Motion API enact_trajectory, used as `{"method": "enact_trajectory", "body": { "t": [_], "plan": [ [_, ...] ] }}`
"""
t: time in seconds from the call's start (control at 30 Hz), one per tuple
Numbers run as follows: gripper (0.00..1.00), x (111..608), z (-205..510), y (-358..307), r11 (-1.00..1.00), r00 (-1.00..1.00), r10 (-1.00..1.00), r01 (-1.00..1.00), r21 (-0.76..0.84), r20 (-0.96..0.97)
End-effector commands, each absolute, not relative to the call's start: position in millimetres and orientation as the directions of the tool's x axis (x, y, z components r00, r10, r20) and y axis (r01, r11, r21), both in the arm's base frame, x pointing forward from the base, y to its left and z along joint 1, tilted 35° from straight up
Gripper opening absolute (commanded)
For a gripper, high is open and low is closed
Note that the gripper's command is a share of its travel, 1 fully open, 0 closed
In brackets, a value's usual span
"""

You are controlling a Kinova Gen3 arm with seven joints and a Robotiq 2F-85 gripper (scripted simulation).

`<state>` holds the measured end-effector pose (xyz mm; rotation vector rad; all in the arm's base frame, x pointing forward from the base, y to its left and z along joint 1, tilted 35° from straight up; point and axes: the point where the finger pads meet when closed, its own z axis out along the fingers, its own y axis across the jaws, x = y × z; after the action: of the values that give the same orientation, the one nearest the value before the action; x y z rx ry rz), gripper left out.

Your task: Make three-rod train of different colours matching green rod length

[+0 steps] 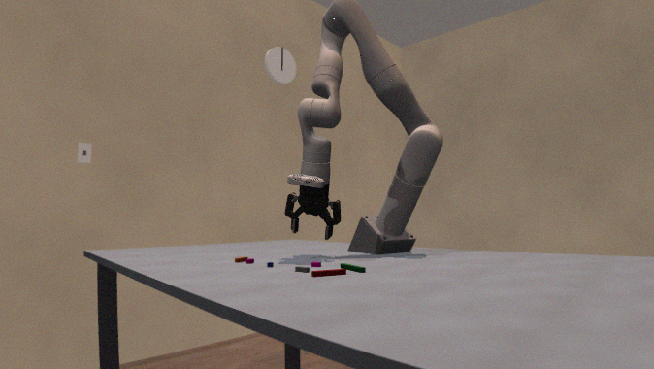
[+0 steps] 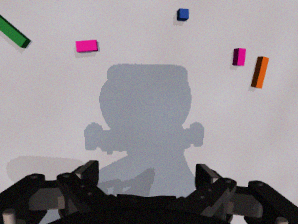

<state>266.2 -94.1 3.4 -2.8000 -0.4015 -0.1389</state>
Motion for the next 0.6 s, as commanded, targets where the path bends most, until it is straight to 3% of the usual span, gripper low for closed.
{"method": "enact_trajectory", "body": {
  "t": [0.0,0.57],
  "plan": [
    [1.00,268,5,-94,-0.912,0.955,0.258,0.290,-0.290,0.145],
    [1.00,280,15,-82,-0.888,0.934,0.295,0.345,-0.305,0.200]
  ]
}}
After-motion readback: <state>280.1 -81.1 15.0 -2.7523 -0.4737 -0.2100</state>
